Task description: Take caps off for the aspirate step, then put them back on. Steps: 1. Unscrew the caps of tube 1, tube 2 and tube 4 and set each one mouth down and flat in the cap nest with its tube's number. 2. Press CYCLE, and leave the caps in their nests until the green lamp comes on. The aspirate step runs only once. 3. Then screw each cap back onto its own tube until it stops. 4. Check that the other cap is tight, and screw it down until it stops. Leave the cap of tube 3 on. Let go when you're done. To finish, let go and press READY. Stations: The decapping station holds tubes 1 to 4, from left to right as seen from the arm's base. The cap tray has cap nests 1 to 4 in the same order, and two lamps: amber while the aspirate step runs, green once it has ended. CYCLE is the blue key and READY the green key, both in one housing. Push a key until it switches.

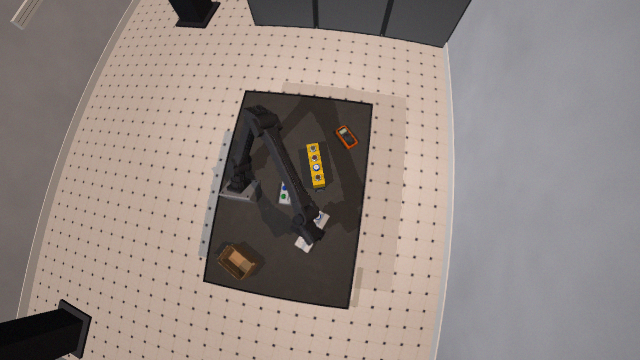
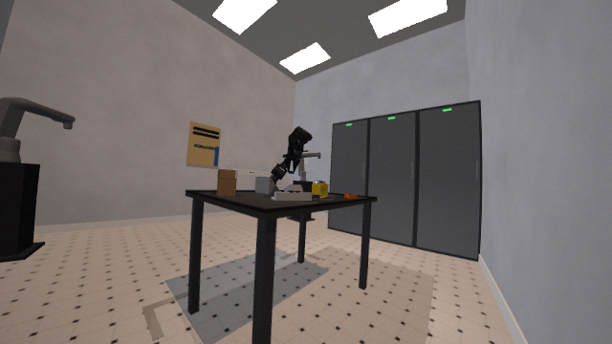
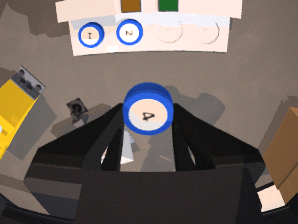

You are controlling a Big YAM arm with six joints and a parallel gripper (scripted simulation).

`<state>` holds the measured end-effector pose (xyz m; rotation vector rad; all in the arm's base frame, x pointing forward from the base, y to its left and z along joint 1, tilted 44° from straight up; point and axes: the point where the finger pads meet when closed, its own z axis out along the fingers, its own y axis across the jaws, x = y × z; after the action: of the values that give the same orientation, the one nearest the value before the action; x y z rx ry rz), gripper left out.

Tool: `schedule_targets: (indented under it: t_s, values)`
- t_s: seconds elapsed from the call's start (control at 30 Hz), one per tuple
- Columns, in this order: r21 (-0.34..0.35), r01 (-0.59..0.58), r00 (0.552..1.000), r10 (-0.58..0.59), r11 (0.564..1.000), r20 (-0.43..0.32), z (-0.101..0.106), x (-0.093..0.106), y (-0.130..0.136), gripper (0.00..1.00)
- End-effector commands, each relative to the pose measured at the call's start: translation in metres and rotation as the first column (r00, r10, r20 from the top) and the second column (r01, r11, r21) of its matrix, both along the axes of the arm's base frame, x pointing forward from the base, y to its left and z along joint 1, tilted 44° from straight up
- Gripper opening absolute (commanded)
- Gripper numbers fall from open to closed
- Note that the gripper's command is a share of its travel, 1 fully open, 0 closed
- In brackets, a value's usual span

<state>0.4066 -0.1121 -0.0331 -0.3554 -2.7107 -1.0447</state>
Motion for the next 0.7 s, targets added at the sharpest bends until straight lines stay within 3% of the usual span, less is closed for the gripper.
schedule_targets:
  t_s: [0.0, 0.33, 0.4, 0.43, 0.47, 0.57, 0.6, 0.67]
  values:
    - [-0.010, -0.016, 0.998, 0.017, 1.000, 0.060, -0.008, 0.017, -0.022, 0.00]
    - [-0.002, -0.016, 0.999, 0.016, 1.000, 0.042, -0.063, 0.012, -0.079, 0.00]
    - [-0.001, -0.015, 0.999, 0.015, 1.000, 0.043, -0.062, 0.012, -0.079, 0.00]
    - [0.026, -0.031, 1.000, 0.031, 0.999, 0.007, -0.068, -0.003, -0.060, 0.00]
    - [0.031, -0.050, 0.999, 0.050, 0.998, 0.001, -0.069, -0.002, -0.049, 0.00]
    - [0.019, -0.051, 0.999, 0.050, 0.999, 0.018, -0.067, 0.006, -0.055, 0.00]
    - [-0.011, -0.051, 0.997, 0.051, 0.999, 0.060, -0.049, 0.019, -0.063, 0.00]
    - [-0.007, -0.051, 0.997, 0.051, 0.999, 0.055, -0.052, 0.017, -0.062, 0.00]
